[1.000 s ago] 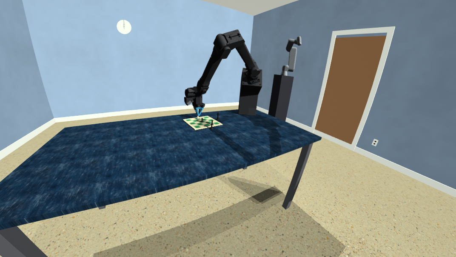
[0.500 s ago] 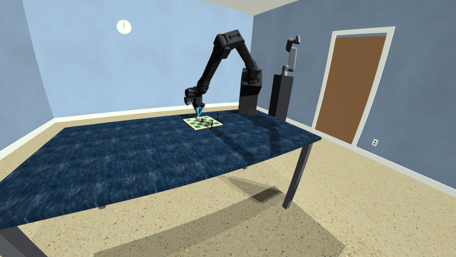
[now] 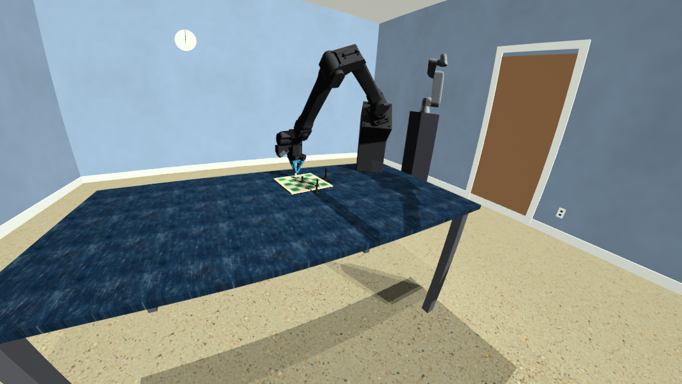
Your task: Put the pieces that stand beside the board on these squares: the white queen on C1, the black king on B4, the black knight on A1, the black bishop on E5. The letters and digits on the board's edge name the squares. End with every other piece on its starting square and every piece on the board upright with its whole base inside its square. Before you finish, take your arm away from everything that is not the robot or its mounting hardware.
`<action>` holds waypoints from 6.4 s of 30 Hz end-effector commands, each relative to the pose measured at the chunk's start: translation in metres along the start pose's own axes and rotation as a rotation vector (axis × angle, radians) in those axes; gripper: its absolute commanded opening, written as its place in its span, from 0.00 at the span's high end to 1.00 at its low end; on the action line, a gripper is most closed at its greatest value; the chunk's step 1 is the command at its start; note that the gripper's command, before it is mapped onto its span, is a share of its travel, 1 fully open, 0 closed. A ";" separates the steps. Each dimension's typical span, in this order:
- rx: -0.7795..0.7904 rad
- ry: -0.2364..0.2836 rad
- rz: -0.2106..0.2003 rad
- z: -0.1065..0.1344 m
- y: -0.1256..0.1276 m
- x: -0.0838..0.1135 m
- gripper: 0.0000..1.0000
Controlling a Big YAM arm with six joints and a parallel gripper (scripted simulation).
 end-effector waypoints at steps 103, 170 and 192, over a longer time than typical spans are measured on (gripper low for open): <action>0.016 -0.006 0.000 -0.002 -0.002 -0.004 1.00; 0.014 -0.013 0.005 -0.004 -0.002 0.095 0.00; 0.019 -0.016 0.007 -0.005 -0.002 0.095 0.00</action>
Point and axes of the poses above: the point where the finger pads meet when closed, its own x axis back along the fingers, its own y axis across the jaws, z = x × y, the point moved 1 cm from there along x, back along the fingers, and after that the axes turned 3 degrees about -x, right-handed, at the moved point
